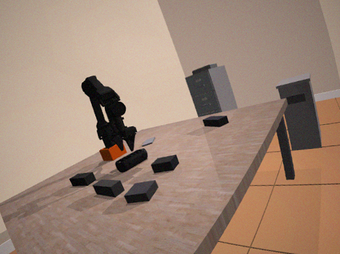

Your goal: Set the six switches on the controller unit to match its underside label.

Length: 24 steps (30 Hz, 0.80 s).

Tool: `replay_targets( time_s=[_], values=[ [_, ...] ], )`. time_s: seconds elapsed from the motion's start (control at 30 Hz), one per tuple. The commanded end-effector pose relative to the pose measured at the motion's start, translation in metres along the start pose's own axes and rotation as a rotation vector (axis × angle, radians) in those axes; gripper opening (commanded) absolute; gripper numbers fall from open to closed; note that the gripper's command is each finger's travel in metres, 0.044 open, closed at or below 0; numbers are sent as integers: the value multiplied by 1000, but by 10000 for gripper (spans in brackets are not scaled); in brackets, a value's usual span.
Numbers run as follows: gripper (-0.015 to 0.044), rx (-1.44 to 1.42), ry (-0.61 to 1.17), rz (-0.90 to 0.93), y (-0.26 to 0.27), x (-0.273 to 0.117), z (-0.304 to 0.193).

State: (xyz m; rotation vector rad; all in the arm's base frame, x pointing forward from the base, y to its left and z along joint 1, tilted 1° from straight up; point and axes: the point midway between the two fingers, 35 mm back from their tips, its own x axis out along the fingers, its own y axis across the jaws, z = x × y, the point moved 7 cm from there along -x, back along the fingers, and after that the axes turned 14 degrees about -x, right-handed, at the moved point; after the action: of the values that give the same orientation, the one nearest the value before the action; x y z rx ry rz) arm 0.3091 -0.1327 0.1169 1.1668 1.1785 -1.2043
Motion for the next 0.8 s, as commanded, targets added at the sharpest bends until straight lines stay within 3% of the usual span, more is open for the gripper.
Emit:
replay_targets(
  time_s=[0.0,0.23,0.77],
  values=[
    [440,1,-7,16,2,-36,1],
    [440,1,-7,16,1,-47,1],
    [20,1,-7,16,1,-47,1]
  ],
)
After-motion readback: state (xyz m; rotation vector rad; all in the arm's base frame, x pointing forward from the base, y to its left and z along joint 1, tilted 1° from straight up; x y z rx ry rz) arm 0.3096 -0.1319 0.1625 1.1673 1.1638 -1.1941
